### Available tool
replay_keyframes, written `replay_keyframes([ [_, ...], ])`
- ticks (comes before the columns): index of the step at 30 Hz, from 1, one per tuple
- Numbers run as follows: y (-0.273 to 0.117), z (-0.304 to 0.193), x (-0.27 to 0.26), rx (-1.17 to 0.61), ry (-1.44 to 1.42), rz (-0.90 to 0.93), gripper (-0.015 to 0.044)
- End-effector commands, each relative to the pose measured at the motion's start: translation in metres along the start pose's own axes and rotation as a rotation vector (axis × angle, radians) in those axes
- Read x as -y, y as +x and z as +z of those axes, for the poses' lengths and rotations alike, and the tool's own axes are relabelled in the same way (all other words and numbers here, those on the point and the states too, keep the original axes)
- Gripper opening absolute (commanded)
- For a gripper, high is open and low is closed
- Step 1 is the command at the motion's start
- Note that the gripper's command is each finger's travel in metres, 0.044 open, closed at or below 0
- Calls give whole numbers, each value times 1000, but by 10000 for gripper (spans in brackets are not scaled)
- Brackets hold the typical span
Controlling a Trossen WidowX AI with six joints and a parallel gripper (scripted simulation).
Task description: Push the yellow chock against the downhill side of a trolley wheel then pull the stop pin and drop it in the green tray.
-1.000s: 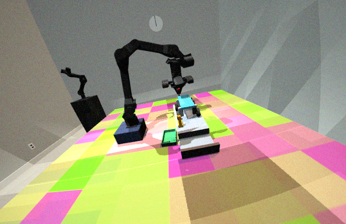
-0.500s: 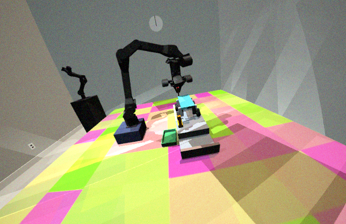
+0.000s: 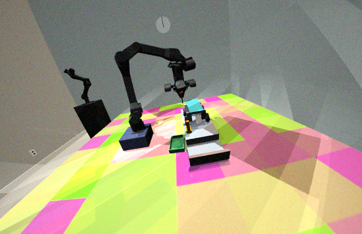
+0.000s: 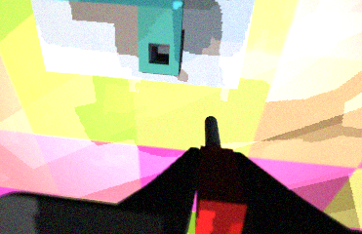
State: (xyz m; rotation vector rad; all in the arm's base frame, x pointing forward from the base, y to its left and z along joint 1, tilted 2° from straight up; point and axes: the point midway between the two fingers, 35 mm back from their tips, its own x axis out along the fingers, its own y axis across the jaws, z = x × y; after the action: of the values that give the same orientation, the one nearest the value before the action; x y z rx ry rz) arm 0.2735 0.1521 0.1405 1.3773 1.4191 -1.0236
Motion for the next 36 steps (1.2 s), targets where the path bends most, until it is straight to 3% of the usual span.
replay_keyframes([
  [1, -1, 0, 14, 0, 2, 6, 0],
  [17, -1, 2, 51, 0, 3, 3, 0],
  [36, -9, 78, 46, 7, 3, 4, 0],
])
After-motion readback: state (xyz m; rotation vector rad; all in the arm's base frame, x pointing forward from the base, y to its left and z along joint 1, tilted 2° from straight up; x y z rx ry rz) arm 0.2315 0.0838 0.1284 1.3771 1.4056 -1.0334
